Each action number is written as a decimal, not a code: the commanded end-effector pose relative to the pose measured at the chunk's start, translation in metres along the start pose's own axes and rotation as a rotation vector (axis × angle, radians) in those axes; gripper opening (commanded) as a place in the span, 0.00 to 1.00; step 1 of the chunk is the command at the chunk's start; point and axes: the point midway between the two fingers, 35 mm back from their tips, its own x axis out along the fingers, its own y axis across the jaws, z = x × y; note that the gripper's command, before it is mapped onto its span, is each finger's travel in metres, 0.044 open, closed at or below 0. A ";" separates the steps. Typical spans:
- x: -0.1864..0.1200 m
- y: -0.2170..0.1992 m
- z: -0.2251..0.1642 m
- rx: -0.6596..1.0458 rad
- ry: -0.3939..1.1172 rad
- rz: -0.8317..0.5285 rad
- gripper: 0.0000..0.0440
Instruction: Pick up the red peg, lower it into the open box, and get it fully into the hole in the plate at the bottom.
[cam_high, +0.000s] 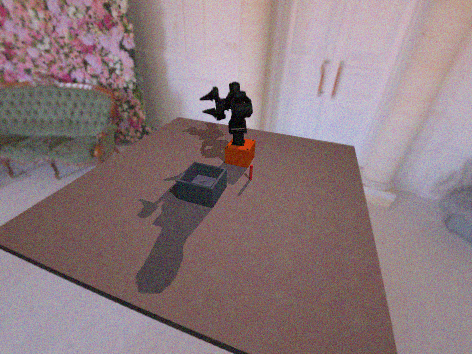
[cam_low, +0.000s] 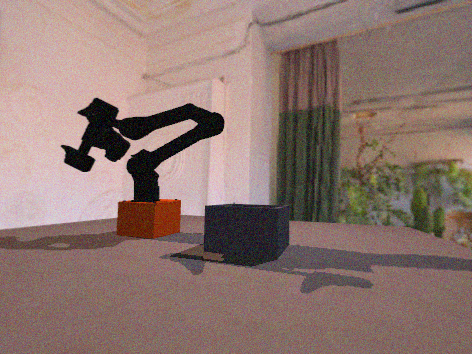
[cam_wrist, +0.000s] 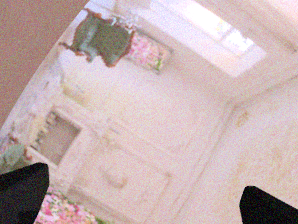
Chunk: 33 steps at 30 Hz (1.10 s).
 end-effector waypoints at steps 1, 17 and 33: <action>0.002 -0.002 -0.002 0.009 -0.005 0.006 0.94; 0.053 -0.020 0.009 0.462 -0.187 0.172 0.98; 0.097 -0.046 0.064 0.886 -0.348 0.456 0.93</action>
